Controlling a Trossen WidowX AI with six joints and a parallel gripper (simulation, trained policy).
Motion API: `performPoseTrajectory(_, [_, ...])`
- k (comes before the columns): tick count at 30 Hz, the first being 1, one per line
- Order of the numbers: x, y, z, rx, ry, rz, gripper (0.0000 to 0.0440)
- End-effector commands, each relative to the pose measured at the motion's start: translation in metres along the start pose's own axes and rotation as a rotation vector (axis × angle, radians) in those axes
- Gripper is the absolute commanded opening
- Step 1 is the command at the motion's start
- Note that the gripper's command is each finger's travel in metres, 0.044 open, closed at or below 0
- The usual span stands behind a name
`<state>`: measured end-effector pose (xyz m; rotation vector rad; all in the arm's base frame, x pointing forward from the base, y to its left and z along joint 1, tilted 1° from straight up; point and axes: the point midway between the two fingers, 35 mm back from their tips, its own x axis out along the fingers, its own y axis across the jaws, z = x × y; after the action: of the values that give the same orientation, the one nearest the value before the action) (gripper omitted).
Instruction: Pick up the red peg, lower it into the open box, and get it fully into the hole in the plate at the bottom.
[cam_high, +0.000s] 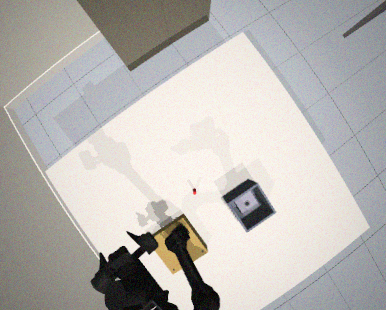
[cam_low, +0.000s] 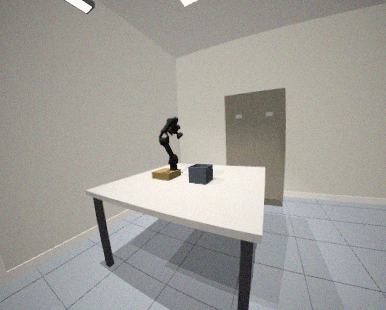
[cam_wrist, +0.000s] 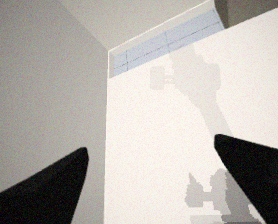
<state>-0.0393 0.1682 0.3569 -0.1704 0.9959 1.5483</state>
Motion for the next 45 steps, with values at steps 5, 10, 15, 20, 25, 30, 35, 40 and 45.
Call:
performPoseTrajectory(5, [0.017,-0.029,0.003,0.220,0.021,-0.133,0.0440])
performPoseTrajectory(10, [0.025,-0.049,0.004,0.372,0.020,-0.219,0.0440])
performPoseTrajectory(15, [0.031,-0.069,0.005,0.525,0.013,-0.303,0.0440])
performPoseTrajectory(20, [0.036,-0.089,0.004,0.679,0.000,-0.385,0.0440])
performPoseTrajectory(25, [0.039,-0.109,0.003,0.833,-0.019,-0.464,0.0440])
performPoseTrajectory(30, [0.041,-0.128,0.001,0.988,-0.044,-0.541,0.0440])
performPoseTrajectory(35, [0.043,-0.148,-0.002,1.143,-0.073,-0.616,0.0440])
performPoseTrajectory(40, [0.043,-0.168,-0.006,1.299,-0.104,-0.688,0.0440])
performPoseTrajectory(45, [0.044,-0.187,-0.012,1.456,-0.137,-0.759,0.0440])
